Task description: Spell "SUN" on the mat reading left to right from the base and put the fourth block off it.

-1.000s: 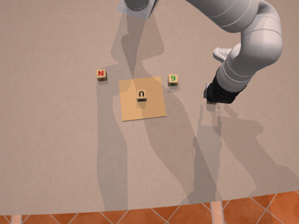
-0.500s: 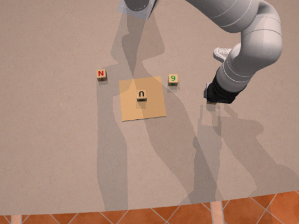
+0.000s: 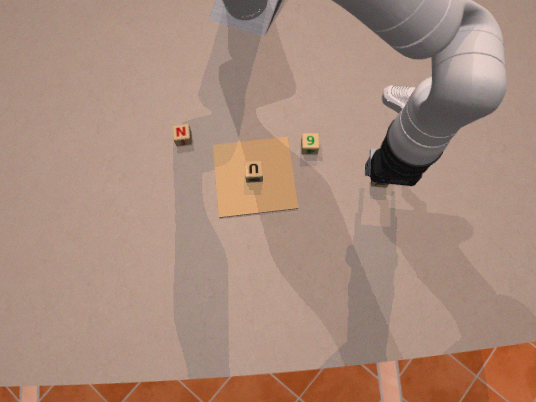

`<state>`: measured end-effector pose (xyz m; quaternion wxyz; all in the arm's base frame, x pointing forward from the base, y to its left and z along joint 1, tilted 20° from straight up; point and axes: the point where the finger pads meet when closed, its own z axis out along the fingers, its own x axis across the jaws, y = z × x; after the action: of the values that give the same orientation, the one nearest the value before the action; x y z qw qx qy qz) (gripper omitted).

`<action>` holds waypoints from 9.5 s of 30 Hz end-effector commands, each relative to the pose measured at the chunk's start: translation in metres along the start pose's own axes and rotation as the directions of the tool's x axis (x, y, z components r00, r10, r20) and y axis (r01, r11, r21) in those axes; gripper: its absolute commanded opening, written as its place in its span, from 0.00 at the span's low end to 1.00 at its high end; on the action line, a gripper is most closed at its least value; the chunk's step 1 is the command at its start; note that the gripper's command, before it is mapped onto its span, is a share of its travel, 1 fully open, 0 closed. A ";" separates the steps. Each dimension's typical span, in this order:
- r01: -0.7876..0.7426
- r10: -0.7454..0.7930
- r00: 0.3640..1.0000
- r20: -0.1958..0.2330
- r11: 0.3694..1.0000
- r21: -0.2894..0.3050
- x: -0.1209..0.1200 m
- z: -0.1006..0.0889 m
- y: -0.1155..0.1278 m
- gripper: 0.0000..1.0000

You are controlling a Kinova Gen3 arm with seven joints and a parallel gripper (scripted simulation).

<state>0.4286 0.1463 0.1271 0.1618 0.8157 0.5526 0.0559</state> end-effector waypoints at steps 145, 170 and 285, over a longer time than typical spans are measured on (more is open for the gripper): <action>0.000 0.000 1.000 -0.001 1.000 -0.001 0.001 0.036 0.001 0.57; 0.000 0.000 1.000 -0.001 1.000 -0.001 0.001 0.036 0.001 0.57; -0.987 0.987 0.159 -0.002 0.159 0.001 -0.177 -0.030 0.010 0.57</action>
<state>0.3654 -0.0126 0.1846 0.0848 0.9774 -0.1088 0.1599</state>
